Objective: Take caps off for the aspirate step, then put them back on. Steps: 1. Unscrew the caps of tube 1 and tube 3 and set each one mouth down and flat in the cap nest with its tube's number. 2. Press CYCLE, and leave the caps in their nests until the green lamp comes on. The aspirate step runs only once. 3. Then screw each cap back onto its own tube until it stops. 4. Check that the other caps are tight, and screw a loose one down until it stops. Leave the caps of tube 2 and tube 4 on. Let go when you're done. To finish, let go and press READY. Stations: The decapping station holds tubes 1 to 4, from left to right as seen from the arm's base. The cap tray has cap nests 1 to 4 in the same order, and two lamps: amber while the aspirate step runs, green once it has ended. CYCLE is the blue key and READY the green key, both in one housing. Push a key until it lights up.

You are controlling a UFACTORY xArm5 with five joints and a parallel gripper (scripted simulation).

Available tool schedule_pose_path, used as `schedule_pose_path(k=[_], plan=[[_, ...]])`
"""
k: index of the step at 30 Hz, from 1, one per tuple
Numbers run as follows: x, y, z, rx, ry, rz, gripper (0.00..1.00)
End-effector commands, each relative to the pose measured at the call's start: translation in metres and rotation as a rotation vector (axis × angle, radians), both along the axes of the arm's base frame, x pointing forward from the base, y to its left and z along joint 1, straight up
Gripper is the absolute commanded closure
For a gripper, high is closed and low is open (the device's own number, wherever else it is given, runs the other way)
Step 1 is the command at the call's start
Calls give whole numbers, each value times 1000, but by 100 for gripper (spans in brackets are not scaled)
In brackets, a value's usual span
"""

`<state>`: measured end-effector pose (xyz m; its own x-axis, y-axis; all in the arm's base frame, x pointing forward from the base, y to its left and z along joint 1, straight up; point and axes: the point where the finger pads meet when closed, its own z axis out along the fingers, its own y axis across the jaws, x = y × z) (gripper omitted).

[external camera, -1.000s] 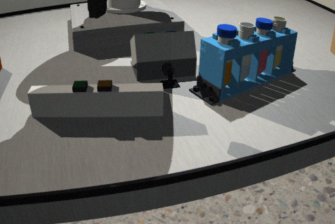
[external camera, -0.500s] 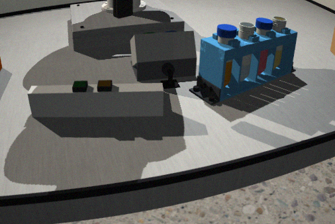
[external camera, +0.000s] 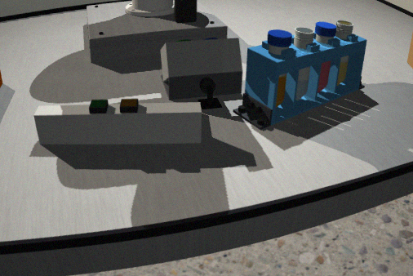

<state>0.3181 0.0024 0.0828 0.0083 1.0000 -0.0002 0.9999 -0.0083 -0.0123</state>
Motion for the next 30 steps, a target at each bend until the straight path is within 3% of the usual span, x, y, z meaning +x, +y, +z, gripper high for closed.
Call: schedule_pose_path(k=[1,5,16,22,30], plan=[[-15,30,-6,0,-16,-24,100],[-26,49,-12,1,-16,-24,100],[-26,49,-12,1,-16,-24,100],[-26,49,-30,1,-16,-24,100],[-26,49,-30,1,-16,-24,100]])
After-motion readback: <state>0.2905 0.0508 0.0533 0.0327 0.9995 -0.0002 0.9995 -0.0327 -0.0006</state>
